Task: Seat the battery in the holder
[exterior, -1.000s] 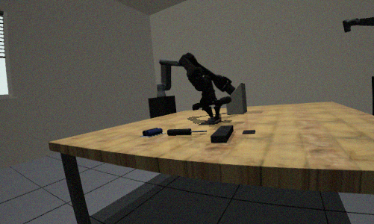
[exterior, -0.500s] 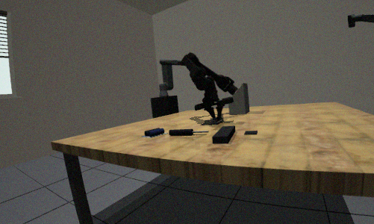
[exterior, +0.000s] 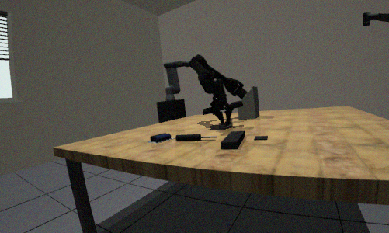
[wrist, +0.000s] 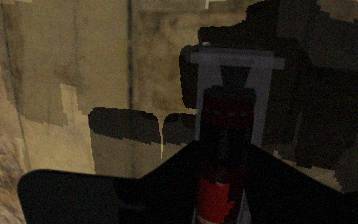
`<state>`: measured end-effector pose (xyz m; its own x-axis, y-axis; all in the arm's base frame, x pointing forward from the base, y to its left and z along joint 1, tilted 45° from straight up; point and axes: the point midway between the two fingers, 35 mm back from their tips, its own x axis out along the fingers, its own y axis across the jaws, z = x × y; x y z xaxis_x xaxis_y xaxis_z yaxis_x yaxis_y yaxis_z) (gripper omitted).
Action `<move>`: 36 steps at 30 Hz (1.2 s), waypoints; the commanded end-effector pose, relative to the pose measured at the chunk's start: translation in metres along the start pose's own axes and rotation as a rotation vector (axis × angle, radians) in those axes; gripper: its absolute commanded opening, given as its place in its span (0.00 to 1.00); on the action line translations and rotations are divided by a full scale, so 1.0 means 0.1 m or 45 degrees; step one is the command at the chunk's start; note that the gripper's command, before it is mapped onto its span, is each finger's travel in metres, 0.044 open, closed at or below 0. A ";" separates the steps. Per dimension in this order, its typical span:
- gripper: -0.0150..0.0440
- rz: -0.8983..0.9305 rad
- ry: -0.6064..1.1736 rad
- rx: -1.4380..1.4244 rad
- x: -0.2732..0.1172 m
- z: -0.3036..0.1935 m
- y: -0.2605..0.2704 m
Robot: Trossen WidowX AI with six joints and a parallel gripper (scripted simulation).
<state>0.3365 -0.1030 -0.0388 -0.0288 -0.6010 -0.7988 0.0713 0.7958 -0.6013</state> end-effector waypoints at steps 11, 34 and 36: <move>0.37 0.000 -0.016 -0.003 -0.01 -0.09 -0.01; 0.54 0.002 -0.024 0.000 -0.08 -0.10 0.00; 0.54 0.003 -0.025 0.001 -0.12 -0.10 0.01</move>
<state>0.3249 -0.0982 -0.0347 -0.0151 -0.6010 -0.7991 0.0644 0.7970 -0.6006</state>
